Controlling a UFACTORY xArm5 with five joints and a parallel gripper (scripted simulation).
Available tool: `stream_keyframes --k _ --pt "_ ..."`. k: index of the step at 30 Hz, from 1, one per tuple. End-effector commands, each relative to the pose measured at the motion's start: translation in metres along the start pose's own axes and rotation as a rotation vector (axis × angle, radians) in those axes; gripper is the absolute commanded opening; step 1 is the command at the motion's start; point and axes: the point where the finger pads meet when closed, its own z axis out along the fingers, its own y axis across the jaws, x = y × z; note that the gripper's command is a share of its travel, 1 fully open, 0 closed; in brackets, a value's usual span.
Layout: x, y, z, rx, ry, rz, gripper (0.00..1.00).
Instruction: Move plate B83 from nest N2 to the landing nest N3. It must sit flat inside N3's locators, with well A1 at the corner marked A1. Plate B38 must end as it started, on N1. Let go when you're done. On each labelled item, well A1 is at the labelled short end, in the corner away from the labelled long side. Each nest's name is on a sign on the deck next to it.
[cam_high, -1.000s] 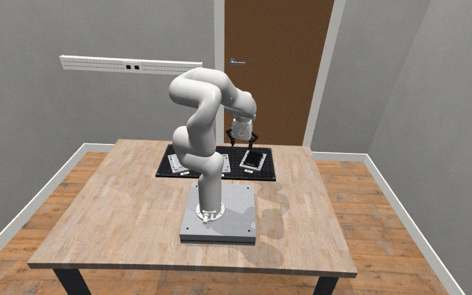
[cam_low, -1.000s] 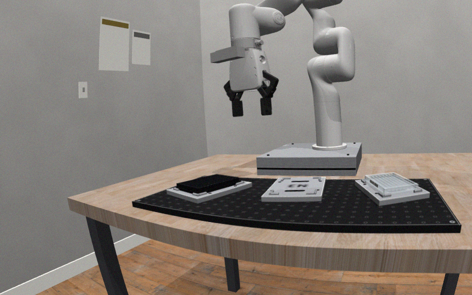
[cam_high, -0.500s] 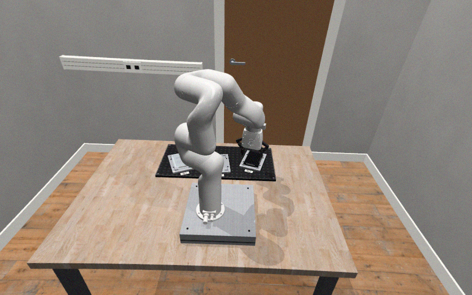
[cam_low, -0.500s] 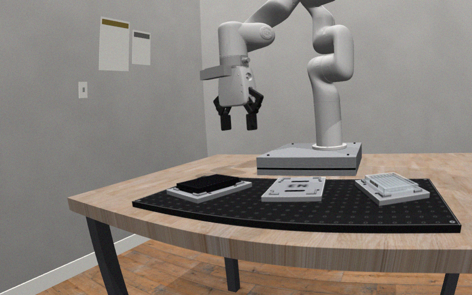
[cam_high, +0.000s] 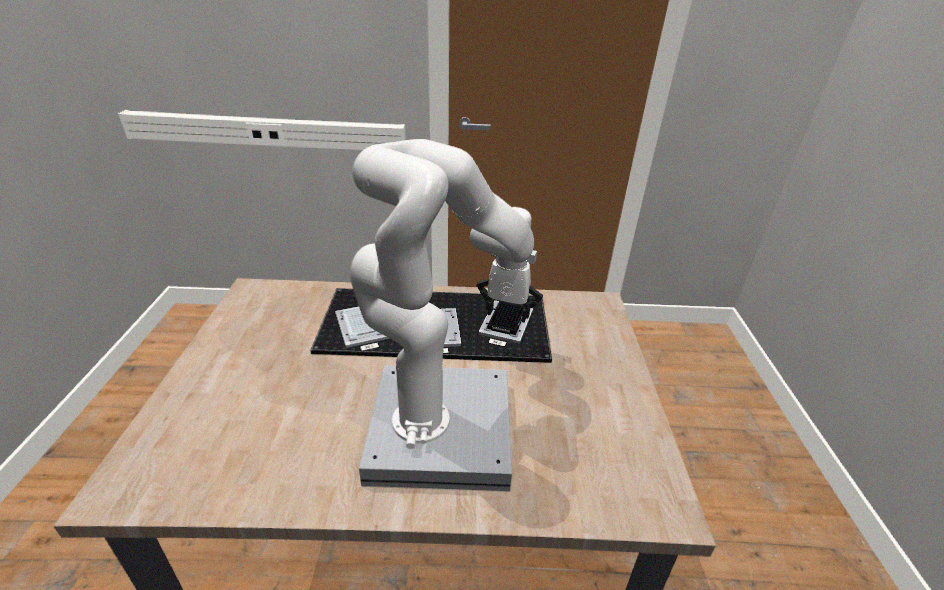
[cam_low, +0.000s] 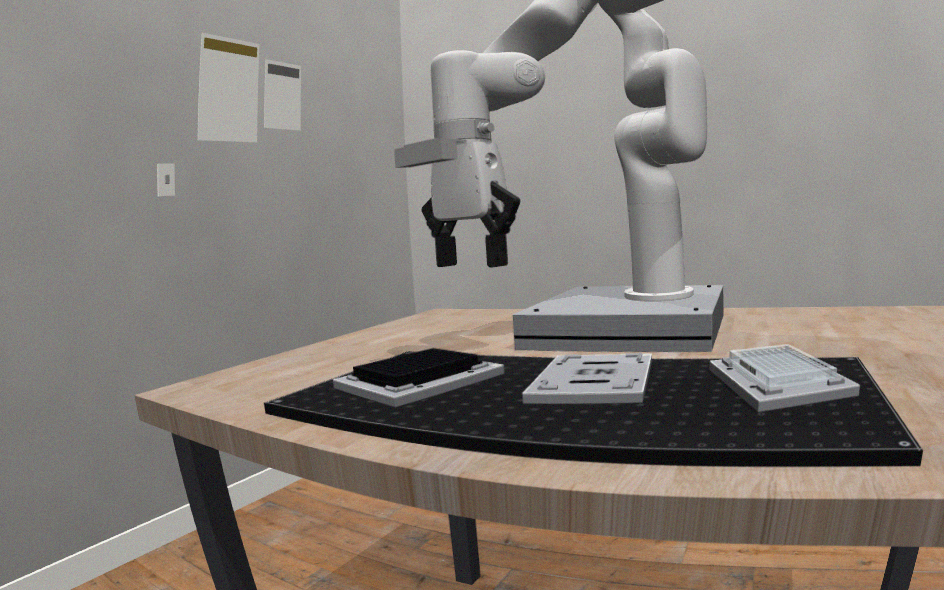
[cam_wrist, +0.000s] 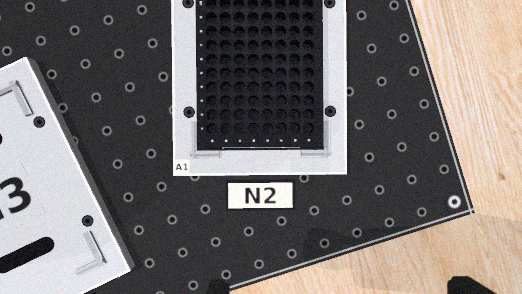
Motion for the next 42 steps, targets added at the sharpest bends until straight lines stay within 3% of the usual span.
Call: stream_keyframes --k 1,31,42 --pt "0.001 0.000 -0.001 0.005 0.004 0.000 1.00" --pt "0.001 0.000 -0.001 0.005 0.004 0.000 1.00" --pt "-0.015 -0.042 -0.001 0.005 0.005 -0.300 1.00"
